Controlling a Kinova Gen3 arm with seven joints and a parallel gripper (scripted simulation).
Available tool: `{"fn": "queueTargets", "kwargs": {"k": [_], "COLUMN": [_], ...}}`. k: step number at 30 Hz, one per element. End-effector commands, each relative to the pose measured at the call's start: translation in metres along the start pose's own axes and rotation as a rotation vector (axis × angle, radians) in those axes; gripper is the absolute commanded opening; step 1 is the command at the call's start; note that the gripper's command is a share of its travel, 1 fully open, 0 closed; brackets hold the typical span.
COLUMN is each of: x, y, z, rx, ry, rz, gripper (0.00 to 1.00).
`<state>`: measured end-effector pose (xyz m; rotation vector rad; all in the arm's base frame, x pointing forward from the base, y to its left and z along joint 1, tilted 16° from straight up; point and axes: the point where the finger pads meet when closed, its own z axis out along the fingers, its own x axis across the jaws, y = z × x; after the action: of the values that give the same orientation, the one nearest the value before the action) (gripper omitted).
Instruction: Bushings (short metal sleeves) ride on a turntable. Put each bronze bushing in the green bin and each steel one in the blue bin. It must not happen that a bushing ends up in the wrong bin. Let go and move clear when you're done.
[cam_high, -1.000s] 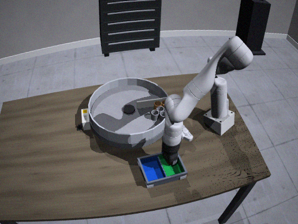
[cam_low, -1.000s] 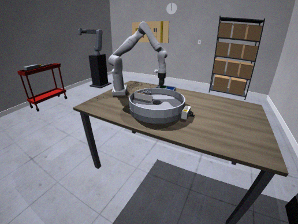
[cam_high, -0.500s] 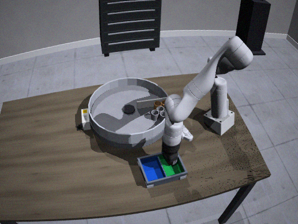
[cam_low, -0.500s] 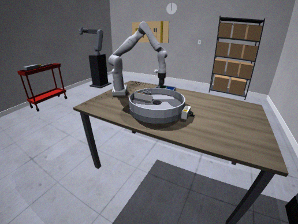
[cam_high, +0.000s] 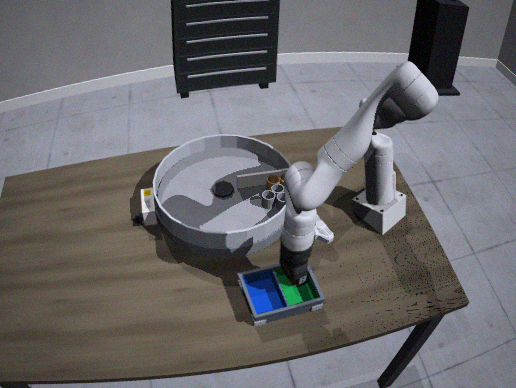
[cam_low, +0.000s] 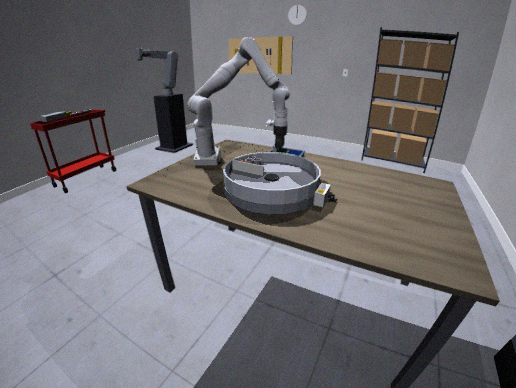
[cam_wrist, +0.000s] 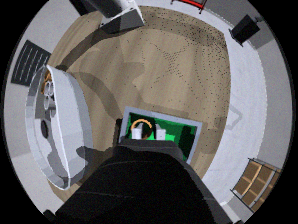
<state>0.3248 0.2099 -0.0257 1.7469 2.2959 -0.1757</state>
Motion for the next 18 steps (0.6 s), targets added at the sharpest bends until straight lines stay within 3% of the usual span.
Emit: {"fn": "queueTargets", "kwargs": {"k": [1, 18], "x": [0.0002, 0.0002], "y": [0.0008, 0.0008], "z": [-0.0029, -0.0070], "rx": [-0.003, -0.003], "ry": [0.004, 0.003], "rz": [0.001, 0.001], "gripper": [0.47, 0.47]}}
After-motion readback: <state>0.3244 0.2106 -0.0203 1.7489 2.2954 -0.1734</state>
